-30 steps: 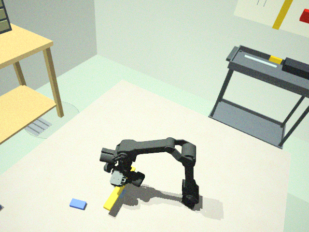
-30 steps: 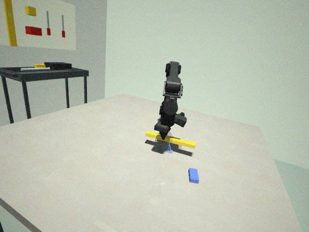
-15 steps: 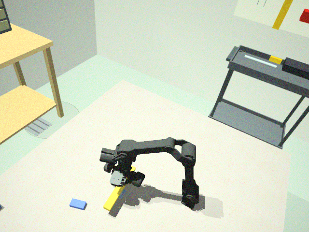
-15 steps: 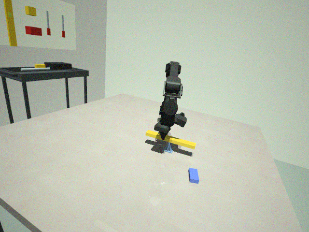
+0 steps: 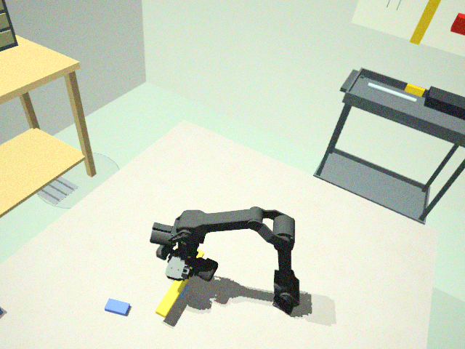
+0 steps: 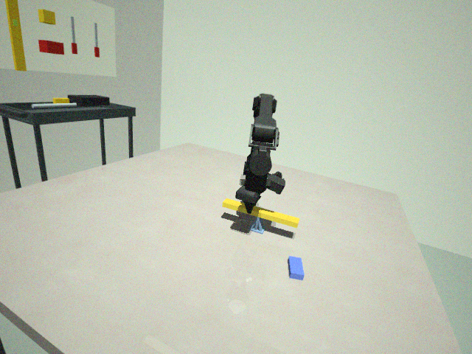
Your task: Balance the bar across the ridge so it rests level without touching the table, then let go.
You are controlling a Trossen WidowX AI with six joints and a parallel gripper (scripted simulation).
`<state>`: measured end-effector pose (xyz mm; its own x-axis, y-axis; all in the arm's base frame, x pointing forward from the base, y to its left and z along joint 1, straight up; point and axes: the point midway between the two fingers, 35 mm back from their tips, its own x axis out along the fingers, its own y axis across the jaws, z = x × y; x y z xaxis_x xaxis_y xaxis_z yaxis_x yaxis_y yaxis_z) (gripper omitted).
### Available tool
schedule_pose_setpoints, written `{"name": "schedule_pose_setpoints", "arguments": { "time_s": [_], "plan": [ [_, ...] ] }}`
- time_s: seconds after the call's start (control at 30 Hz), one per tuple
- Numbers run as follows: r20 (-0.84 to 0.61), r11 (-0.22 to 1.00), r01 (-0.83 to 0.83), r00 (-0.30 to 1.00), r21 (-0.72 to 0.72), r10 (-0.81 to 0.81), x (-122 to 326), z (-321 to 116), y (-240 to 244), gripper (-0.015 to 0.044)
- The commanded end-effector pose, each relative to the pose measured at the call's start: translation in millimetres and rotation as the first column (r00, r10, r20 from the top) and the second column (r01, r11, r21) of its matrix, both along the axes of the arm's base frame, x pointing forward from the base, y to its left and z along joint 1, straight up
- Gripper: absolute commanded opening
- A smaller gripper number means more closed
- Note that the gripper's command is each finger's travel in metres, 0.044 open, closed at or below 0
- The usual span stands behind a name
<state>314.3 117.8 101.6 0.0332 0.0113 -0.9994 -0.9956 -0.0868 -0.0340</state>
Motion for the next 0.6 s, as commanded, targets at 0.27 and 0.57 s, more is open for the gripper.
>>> {"name": "schedule_pose_setpoints", "arguments": {
  "time_s": [0.27,0.57],
  "plan": [
    [0.000,1.000,0.000,1.000,0.000,0.000,-0.1,0.0,0.0,0.0173],
    [0.000,1.000,0.000,1.000,0.000,0.000,-0.1,0.0,0.0,0.0185]
  ]
}}
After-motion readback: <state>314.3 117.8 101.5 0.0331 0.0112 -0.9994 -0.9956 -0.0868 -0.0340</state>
